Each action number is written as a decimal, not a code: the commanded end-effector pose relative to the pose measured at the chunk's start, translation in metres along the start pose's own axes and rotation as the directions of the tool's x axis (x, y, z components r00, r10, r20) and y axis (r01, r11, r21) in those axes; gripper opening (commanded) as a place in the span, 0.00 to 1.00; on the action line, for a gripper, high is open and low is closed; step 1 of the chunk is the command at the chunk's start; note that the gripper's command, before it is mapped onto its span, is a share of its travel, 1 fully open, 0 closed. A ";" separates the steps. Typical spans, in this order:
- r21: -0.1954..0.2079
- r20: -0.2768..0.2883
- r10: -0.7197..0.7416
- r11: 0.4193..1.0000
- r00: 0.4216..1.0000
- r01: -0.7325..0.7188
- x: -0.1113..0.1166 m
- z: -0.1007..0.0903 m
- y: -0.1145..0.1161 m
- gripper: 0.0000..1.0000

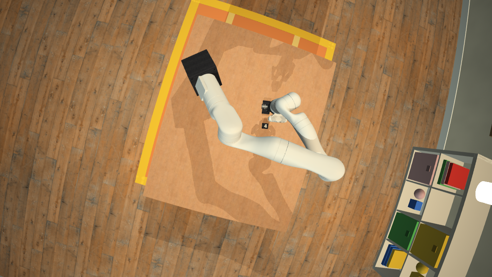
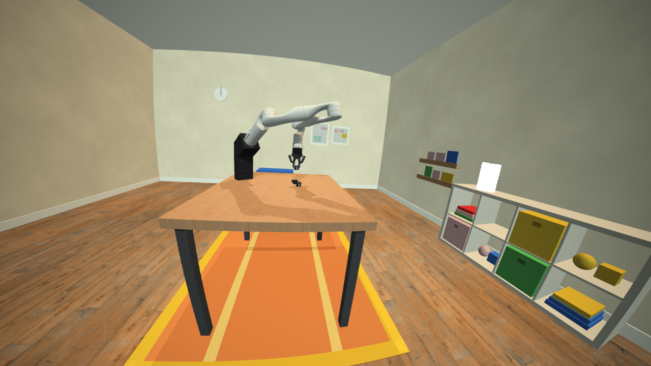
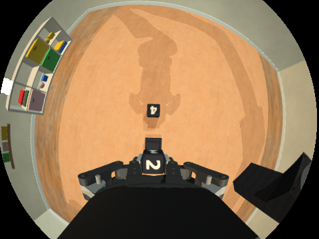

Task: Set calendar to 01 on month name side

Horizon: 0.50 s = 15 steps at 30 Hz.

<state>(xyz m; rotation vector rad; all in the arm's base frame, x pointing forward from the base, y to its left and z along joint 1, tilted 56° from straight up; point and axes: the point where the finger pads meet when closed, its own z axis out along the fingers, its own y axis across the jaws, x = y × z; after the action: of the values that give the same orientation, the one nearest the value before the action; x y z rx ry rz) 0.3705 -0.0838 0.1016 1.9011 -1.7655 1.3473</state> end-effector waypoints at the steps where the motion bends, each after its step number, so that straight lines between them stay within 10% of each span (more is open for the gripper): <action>1: 0.001 0.001 0.002 1.000 1.000 -0.002 0.000 0.000 0.000 0.28; 15: 0.001 0.002 0.090 0.996 0.996 -0.090 -0.008 0.000 -0.002 0.28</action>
<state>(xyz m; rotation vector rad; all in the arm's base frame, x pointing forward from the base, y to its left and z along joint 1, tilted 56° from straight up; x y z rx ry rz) 0.3728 -0.0804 0.0987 1.8486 -1.8609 1.3750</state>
